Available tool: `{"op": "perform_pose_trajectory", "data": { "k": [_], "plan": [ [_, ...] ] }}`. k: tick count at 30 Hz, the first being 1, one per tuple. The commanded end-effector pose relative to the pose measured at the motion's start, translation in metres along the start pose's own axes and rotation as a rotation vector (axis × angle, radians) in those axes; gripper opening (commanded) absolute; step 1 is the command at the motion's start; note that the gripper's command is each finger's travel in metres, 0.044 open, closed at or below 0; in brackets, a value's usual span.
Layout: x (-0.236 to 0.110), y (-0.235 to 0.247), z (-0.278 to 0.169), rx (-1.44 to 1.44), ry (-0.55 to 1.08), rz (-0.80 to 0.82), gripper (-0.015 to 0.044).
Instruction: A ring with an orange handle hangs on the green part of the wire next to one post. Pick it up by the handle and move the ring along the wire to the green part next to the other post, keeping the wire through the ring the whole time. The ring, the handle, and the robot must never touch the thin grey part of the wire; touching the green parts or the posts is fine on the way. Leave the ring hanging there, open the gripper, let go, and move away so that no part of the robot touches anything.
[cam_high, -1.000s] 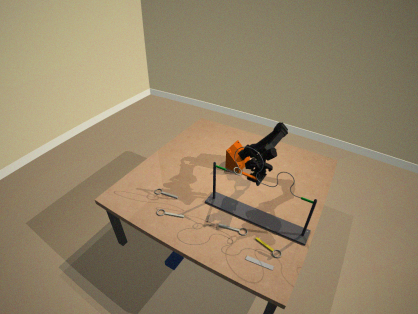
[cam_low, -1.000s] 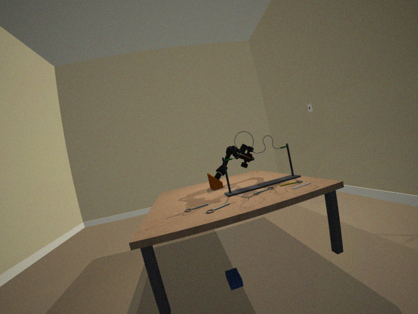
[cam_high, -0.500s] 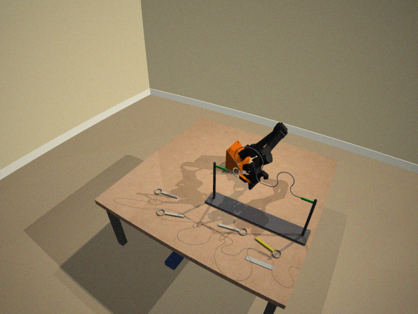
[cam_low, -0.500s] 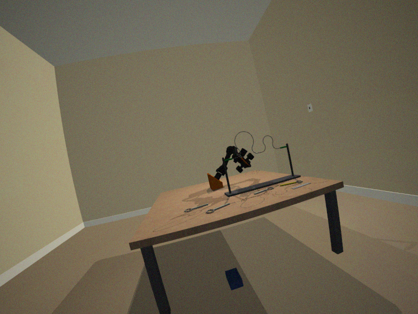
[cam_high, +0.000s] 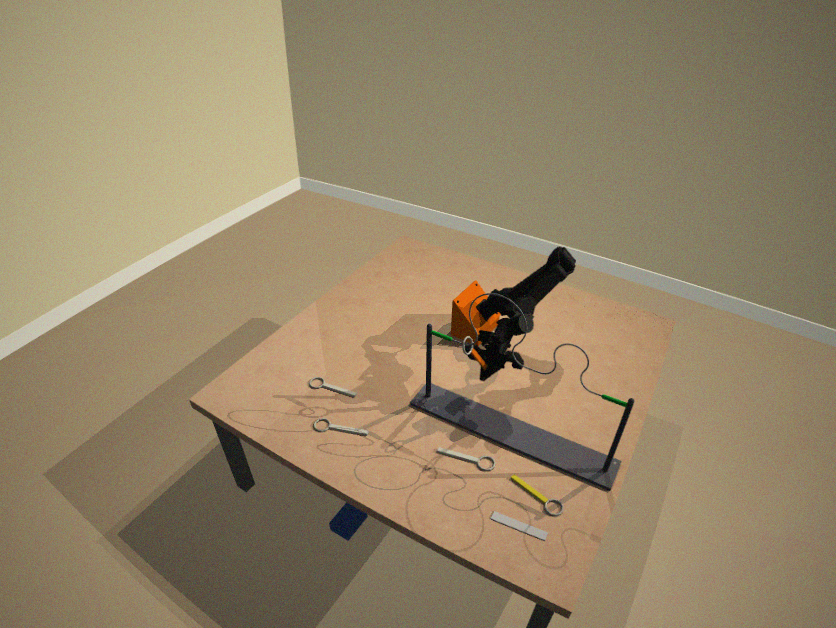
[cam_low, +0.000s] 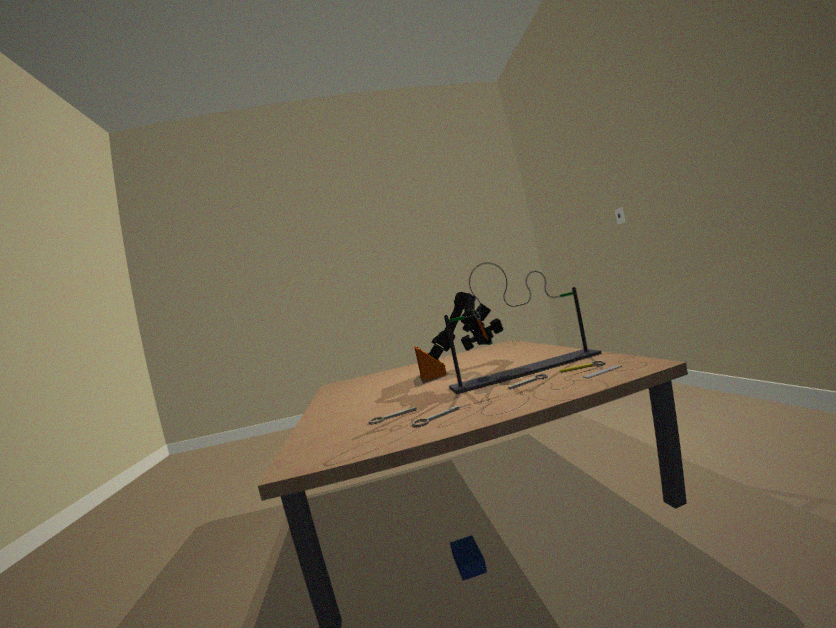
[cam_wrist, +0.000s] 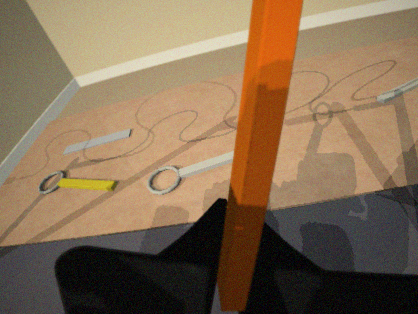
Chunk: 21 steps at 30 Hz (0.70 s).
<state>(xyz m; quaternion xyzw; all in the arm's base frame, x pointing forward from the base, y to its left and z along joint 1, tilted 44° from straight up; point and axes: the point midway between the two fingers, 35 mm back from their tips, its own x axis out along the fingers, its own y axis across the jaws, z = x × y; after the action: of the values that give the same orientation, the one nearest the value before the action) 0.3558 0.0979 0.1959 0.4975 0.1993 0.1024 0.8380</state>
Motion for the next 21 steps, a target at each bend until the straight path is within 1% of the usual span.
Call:
{"op": "perform_pose_trajectory", "data": {
  "k": [1, 14, 21],
  "plan": [
    [0.001, -0.014, 0.002, -0.066, -0.016, -0.035, -0.015],
    [0.003, -0.051, 0.008, -0.245, -0.039, -0.115, -0.015],
    [0.002, -0.064, 0.012, -0.291, -0.045, -0.135, -0.015]
  ]
}}
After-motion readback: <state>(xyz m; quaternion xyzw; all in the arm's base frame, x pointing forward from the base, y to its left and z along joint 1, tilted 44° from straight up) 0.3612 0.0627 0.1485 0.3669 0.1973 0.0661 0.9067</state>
